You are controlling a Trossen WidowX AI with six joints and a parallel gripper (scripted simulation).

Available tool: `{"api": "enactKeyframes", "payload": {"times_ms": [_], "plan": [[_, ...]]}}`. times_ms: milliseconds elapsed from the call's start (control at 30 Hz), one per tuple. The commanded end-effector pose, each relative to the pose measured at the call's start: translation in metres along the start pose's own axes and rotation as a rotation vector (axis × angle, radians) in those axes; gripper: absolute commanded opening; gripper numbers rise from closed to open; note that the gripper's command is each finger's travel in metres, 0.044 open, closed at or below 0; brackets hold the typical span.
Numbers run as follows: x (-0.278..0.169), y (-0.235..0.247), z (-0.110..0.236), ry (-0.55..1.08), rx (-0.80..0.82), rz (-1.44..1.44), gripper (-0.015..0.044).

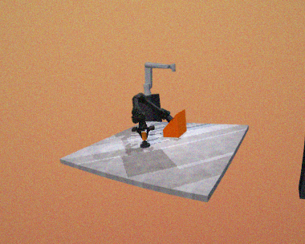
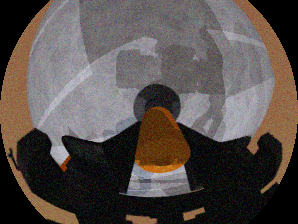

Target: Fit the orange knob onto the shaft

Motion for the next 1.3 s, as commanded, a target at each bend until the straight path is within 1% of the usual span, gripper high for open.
{"api": "enactKeyframes", "payload": {"times_ms": [0,333,600,1267], "plan": [[0.0008,-0.0007,-0.0005,0.0,-0.003,0.005,0.0],[0.0025,-0.0016,0.0043,0.0,-0.003,0.014,0.0],[0.007,-0.0037,0.0027,0.0,-0.003,0.215,0.0],[0.0074,-0.0044,0.0026,0.0,-0.003,0.215,0.0]]}}
Point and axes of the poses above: the point midway between the two fingers, 35 mm back from their tips, its own z axis back along the fingers, its own y axis across the jaws, x = y × z, the point moved 6 cm from there along z, back along the fingers, and after that the axes turned 15 degrees about -z, right-handed, at the moved point
